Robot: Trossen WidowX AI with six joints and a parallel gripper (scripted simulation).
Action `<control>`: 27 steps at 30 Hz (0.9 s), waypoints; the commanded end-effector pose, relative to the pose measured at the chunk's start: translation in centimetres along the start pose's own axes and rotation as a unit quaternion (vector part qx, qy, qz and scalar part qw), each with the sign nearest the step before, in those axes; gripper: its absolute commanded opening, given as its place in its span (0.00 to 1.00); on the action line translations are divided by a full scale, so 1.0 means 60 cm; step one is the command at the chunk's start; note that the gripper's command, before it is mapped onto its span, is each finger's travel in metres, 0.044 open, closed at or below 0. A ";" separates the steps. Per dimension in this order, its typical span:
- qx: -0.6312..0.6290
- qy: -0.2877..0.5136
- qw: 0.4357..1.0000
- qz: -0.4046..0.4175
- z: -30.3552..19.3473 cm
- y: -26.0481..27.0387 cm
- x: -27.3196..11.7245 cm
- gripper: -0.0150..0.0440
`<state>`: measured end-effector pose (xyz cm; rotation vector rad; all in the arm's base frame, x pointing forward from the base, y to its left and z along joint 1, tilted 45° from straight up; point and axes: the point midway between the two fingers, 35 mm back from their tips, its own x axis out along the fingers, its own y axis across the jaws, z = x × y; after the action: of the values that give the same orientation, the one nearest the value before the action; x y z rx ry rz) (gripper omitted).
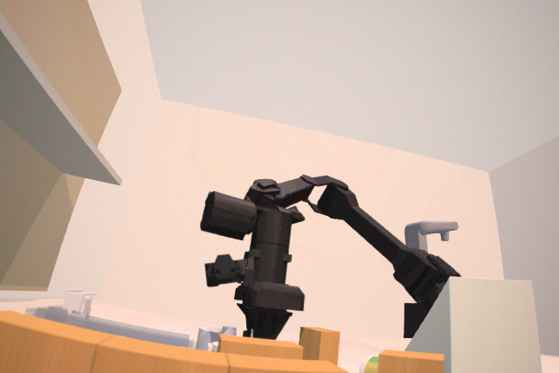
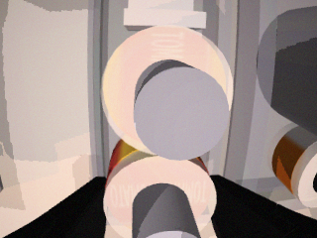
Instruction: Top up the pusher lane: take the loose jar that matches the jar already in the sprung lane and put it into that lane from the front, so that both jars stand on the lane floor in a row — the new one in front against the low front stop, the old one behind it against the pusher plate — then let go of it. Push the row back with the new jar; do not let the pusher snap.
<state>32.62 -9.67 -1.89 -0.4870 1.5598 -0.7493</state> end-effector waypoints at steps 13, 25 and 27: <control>0.002 0.000 1.000 -0.001 0.000 0.000 0.000 0.74; 0.002 0.000 1.000 -0.001 0.000 0.001 -0.034 0.74; 0.002 0.000 1.000 -0.001 -0.001 0.001 -0.034 0.74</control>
<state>32.78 -8.31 -0.70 -0.4954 1.5592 -0.7508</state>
